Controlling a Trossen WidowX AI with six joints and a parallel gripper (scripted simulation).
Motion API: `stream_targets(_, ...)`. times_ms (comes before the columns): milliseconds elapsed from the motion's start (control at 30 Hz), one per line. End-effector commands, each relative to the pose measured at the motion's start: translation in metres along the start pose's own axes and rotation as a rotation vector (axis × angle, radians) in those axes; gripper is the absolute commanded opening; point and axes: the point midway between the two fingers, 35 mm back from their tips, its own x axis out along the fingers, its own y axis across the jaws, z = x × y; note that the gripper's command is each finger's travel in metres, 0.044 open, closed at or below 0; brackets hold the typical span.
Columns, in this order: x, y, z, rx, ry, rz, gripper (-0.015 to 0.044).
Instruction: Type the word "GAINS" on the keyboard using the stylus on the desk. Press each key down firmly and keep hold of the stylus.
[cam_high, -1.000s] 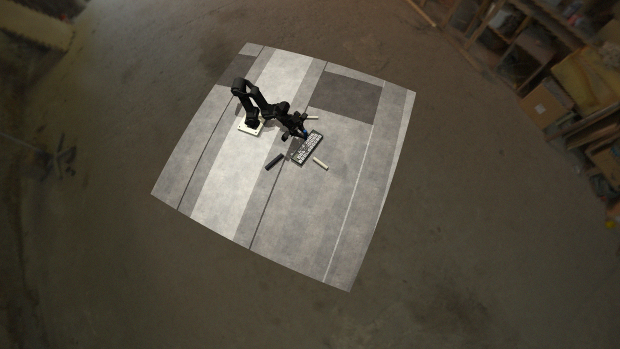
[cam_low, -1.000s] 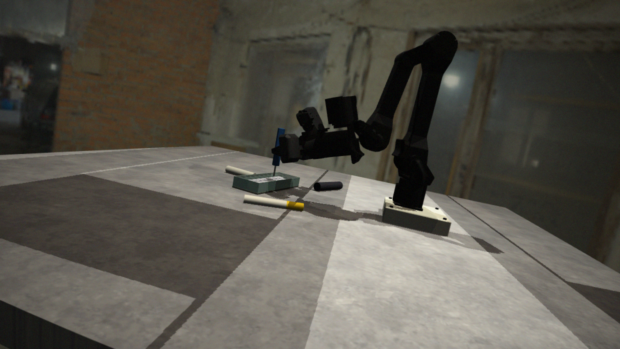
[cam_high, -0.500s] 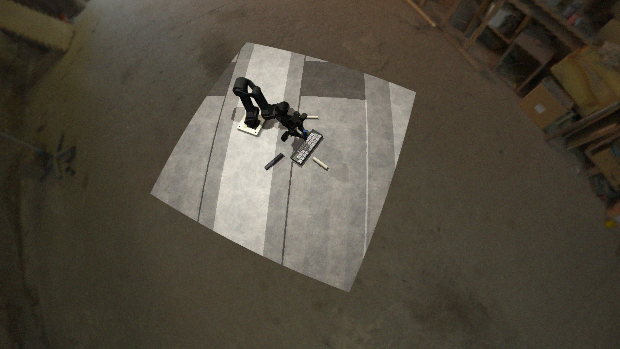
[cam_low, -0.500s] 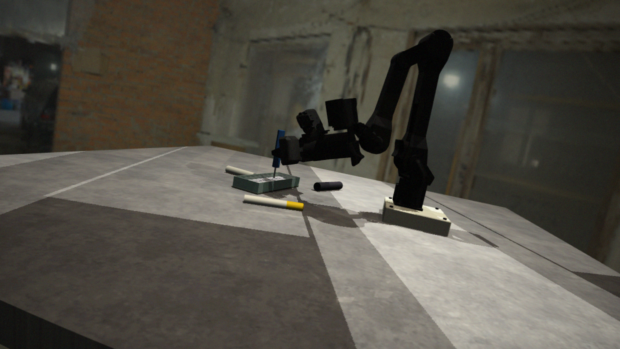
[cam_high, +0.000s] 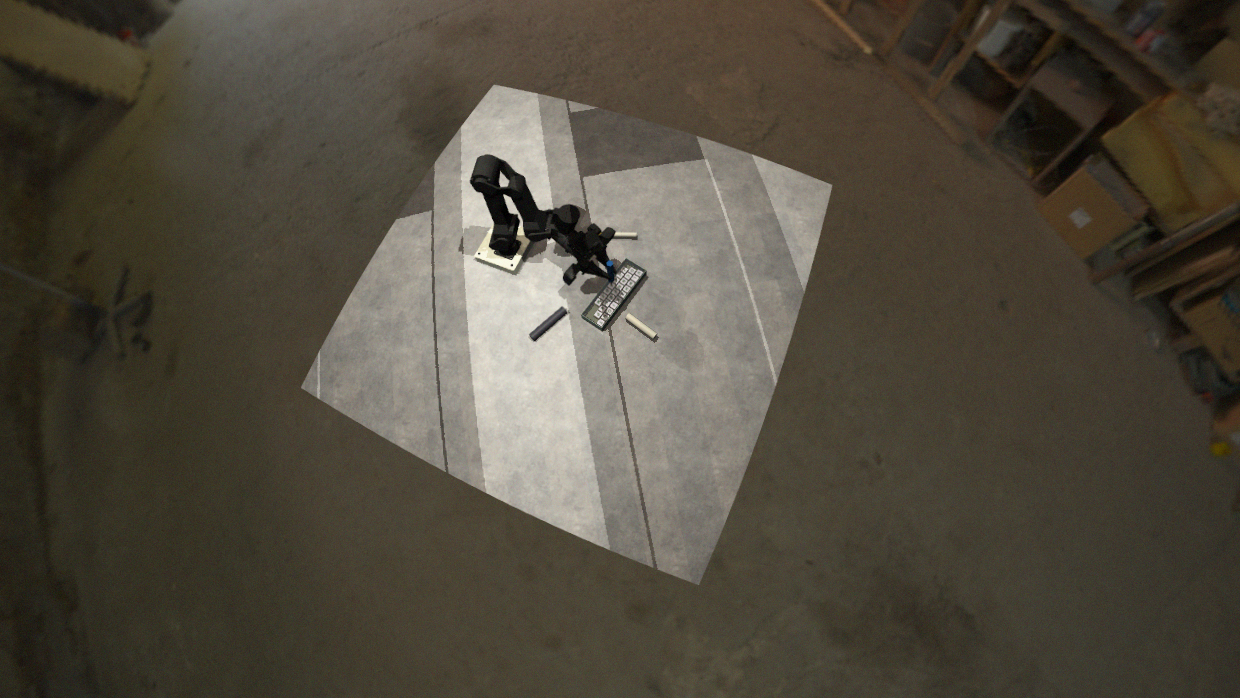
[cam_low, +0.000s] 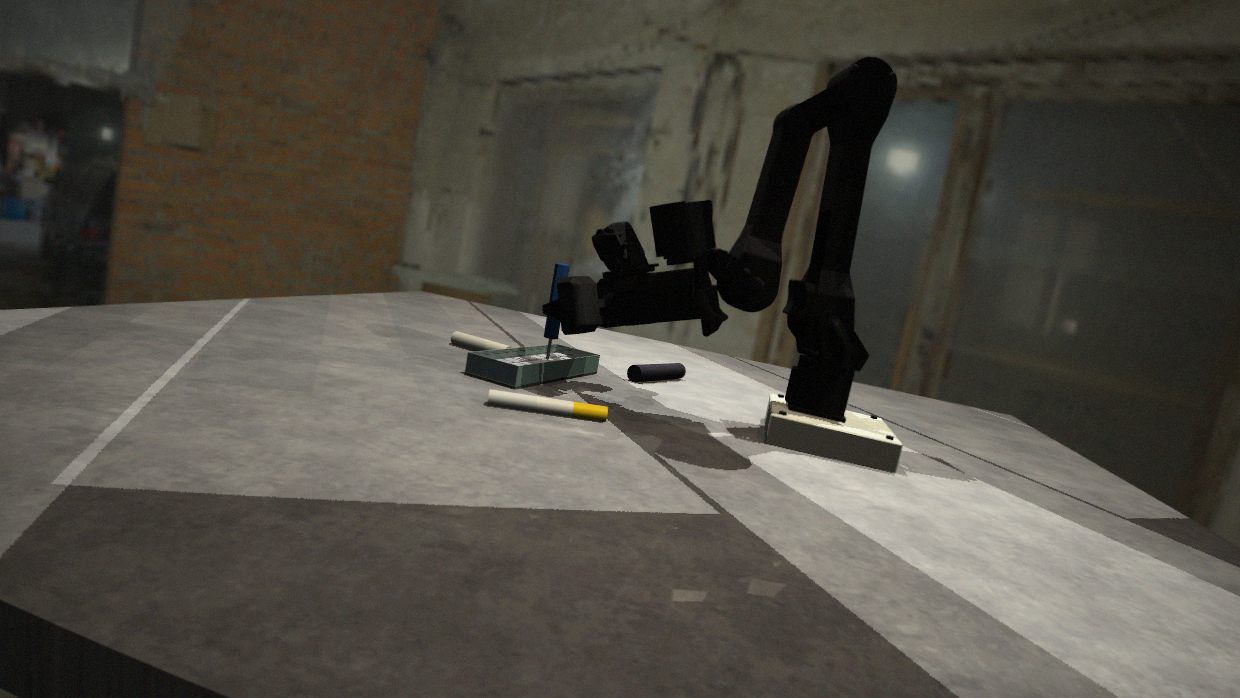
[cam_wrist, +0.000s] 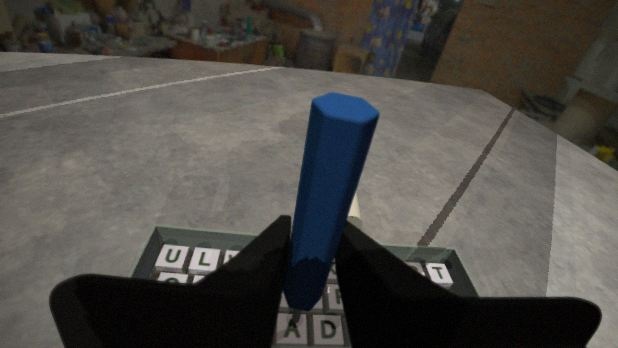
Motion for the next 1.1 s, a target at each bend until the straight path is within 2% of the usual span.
stream_targets(0,0.0004,-0.0005,-0.0028,0.001,0.005,-0.004,0.0081)
stream_targets(1067,0.0030,-0.0001,-0.0122,0.001,0.005,-0.004,0.0081)
